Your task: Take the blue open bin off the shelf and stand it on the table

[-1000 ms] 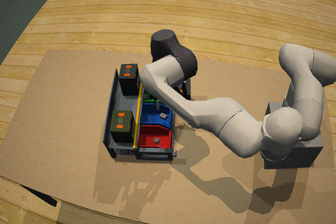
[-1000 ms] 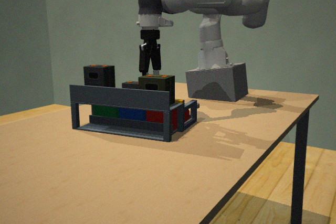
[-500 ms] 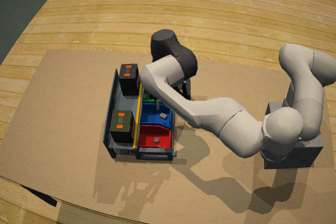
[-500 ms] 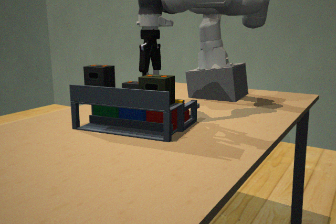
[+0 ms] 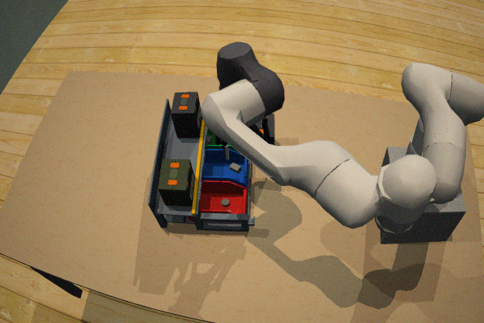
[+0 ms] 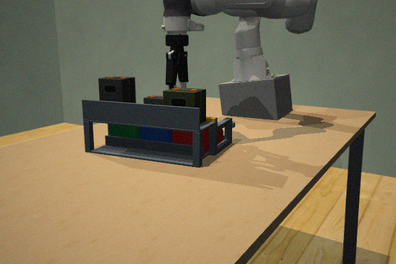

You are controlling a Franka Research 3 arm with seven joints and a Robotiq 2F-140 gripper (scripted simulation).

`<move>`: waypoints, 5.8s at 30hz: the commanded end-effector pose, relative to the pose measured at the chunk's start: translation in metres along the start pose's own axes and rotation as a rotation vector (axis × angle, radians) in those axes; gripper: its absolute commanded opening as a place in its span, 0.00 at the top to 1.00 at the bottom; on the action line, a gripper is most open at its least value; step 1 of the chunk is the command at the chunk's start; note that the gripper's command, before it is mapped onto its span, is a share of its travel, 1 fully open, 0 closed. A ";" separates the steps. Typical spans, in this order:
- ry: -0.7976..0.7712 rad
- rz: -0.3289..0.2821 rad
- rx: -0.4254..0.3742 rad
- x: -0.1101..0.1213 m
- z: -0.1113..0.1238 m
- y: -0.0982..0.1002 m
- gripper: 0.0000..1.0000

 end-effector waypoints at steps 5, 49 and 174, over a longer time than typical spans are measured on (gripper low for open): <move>0.163 -0.001 0.006 0.000 -0.001 0.001 0.43; 0.457 0.000 0.003 -0.001 -0.001 0.001 0.43; 1.847 -0.006 -0.001 0.000 0.000 0.001 0.43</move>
Point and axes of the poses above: the point where the finger pads meet when closed, its own y axis back along the fingers, its own x axis across the jaws, z = x × y, the point moved 4 cm from there along y, back along the fingers, and after that the axes turned 9 degrees about -y, right-handed, at the moved point
